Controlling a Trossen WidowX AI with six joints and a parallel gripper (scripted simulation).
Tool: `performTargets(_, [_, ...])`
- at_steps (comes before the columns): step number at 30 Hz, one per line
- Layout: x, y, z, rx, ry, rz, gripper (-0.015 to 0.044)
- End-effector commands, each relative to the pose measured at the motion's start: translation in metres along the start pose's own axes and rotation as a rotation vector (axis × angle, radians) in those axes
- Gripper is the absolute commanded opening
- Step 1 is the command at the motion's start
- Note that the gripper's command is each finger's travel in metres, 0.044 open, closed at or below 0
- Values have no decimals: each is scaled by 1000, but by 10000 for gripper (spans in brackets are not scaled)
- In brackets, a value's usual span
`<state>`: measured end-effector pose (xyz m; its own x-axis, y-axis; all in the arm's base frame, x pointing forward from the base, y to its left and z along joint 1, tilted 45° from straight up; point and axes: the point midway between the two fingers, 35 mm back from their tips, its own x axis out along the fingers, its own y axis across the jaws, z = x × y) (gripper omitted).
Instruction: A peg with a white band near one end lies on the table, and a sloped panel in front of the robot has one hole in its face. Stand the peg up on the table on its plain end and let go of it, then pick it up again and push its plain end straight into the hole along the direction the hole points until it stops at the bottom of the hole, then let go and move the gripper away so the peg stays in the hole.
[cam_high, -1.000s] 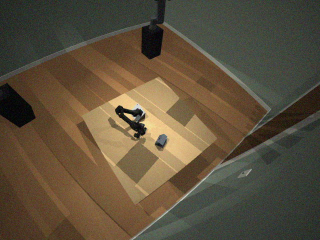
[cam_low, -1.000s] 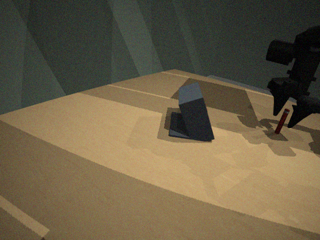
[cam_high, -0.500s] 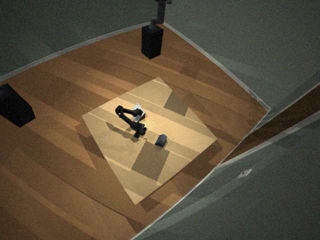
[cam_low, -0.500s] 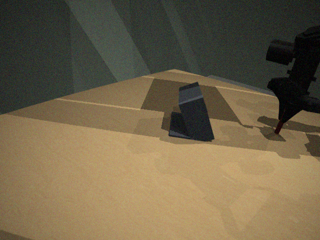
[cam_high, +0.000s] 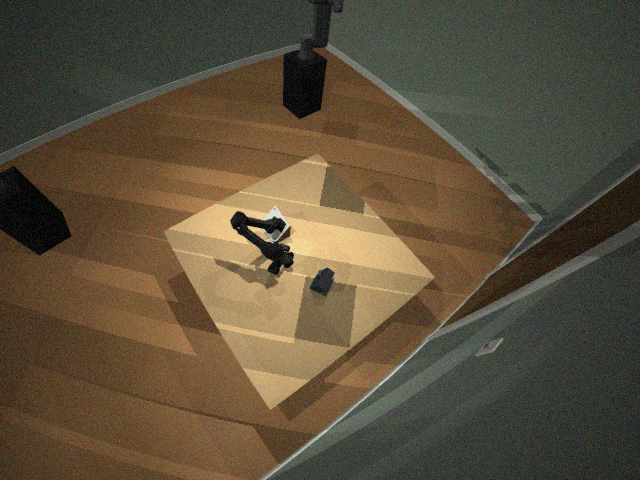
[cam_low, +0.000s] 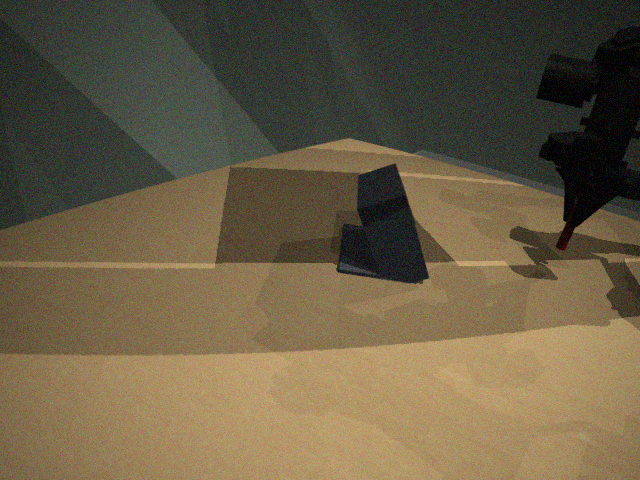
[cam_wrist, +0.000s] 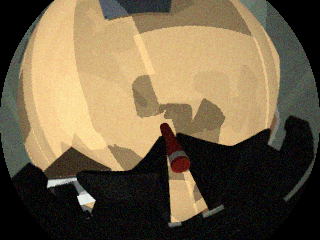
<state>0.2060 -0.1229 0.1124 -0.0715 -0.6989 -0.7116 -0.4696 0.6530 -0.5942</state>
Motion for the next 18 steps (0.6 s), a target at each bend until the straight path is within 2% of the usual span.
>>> performTargets(1, [-13,0,2,3,-3,2,0])
performTargets(11, [-46,1,2,0,4,-4,0])
performTargets(18, [-45,4,5,-5,-16,11,0])
